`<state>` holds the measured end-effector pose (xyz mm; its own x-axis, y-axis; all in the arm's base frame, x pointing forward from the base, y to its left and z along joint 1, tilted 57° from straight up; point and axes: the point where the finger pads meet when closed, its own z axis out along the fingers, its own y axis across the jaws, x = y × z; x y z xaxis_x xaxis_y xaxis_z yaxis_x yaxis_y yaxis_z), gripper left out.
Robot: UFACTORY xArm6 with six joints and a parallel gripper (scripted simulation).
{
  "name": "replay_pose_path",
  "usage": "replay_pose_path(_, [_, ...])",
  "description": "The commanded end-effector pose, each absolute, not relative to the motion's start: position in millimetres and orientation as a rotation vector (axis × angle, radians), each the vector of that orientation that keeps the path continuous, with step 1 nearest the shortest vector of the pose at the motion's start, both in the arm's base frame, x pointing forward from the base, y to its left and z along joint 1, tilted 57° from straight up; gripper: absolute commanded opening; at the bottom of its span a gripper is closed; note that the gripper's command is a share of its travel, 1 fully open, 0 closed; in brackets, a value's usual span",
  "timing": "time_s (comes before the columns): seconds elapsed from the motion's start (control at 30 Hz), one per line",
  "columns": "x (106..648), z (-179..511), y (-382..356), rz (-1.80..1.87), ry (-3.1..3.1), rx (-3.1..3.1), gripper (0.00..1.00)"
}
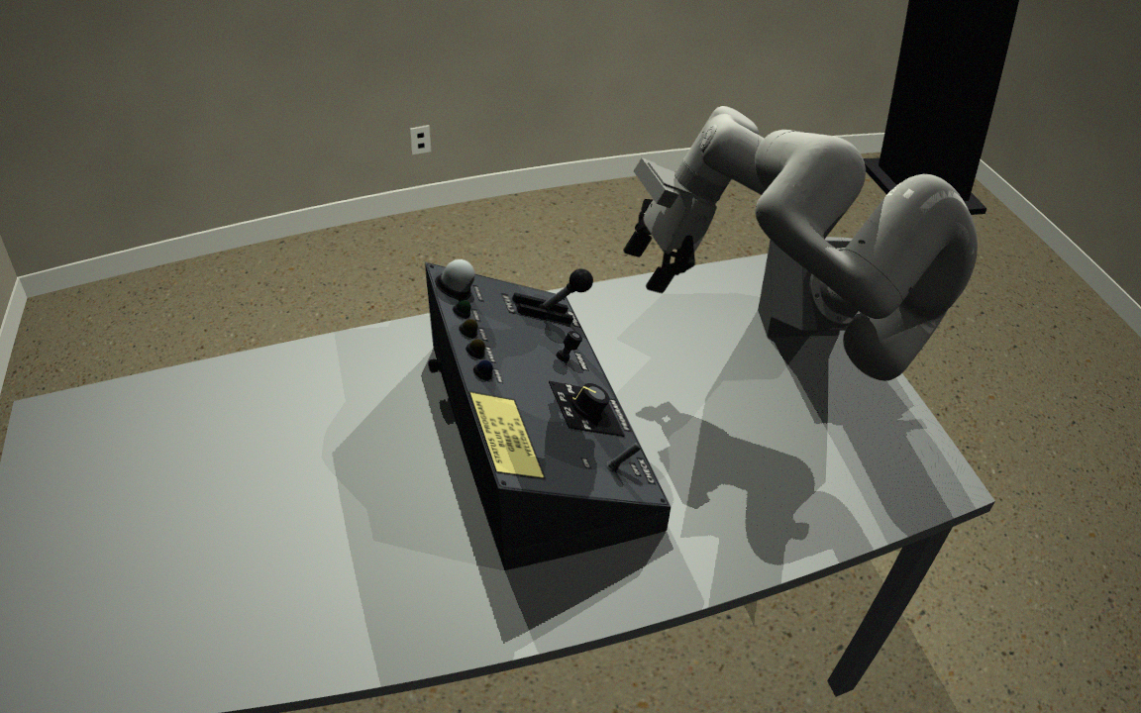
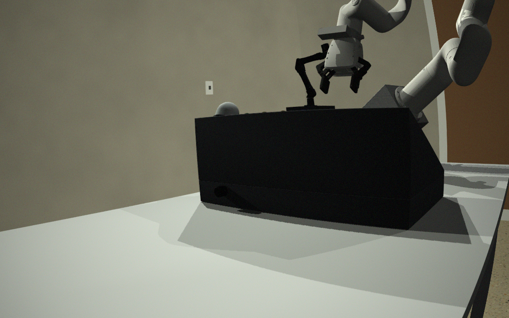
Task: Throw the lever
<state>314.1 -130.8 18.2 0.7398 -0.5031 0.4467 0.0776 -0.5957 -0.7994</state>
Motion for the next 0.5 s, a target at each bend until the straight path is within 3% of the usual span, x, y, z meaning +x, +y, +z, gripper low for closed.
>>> replay_pose_path(0.0, [316.5,-19.7,-149.6,-0.844,0.312,-2.05,1.0])
replay_pose_path(0.2, [309.3,-68.6,-162.2,-0.847,0.309,-2.044,1.0])
replay_pose_path(0.47, [308.6,-72.8,-162.9,-0.847,0.309,-2.043,1.0])
